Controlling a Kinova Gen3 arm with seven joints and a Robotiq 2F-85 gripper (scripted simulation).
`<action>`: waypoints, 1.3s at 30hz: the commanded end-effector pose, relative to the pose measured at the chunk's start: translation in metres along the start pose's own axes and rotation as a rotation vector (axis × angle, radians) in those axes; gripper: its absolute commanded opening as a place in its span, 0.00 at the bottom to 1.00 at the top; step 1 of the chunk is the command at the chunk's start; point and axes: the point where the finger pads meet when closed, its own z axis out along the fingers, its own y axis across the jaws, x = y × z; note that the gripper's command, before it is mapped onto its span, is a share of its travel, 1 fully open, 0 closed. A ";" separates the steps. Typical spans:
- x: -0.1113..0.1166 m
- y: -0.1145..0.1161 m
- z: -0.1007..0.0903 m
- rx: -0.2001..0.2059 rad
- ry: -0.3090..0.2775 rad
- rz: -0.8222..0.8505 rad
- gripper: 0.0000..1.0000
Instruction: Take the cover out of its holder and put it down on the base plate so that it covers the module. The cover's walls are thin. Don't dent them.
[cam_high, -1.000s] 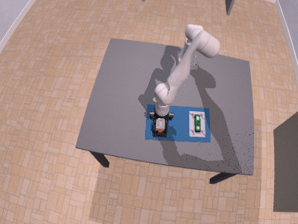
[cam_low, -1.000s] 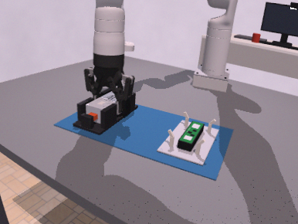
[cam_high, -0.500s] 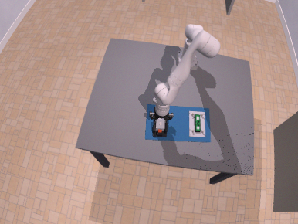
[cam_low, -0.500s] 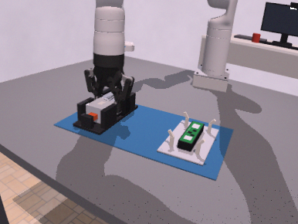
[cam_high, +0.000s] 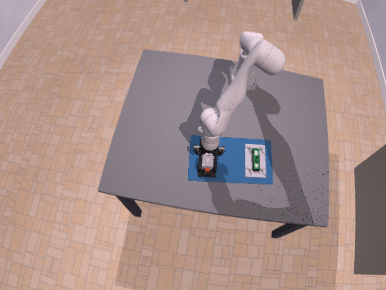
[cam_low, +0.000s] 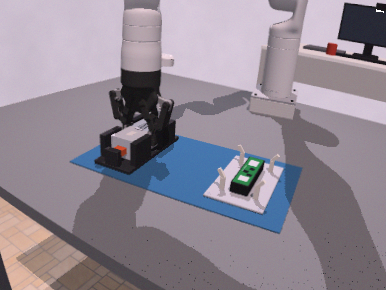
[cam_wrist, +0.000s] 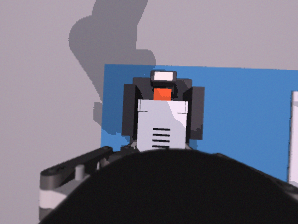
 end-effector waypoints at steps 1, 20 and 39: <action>-0.001 0.000 -0.001 0.000 -0.002 0.000 0.00; -0.001 0.000 -0.007 0.000 -0.002 0.000 0.00; 0.002 0.000 -0.041 -0.001 0.005 0.001 0.00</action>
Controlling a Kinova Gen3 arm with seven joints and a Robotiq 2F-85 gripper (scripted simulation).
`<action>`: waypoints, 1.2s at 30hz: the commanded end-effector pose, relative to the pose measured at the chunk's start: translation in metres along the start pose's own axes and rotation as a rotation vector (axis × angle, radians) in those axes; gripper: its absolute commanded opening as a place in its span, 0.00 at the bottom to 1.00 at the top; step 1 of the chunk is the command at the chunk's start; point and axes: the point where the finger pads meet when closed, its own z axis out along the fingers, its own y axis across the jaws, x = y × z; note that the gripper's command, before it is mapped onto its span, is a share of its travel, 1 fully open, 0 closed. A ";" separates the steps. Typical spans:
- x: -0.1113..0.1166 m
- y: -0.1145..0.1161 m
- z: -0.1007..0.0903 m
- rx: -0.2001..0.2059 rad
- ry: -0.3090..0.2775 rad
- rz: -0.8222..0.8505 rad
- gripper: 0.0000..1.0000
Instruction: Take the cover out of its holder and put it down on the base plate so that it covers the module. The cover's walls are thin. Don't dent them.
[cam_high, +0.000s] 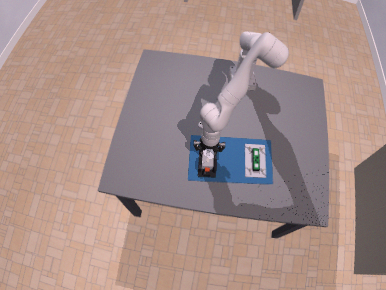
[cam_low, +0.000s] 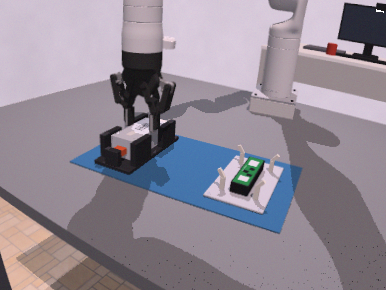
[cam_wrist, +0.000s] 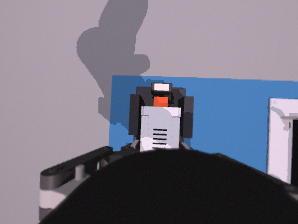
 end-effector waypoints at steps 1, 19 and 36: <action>-0.003 0.000 -0.011 0.002 -0.010 -0.001 0.00; -0.002 -0.001 -0.025 0.002 -0.008 0.000 0.01; -0.002 -0.001 -0.025 0.002 -0.008 0.000 0.00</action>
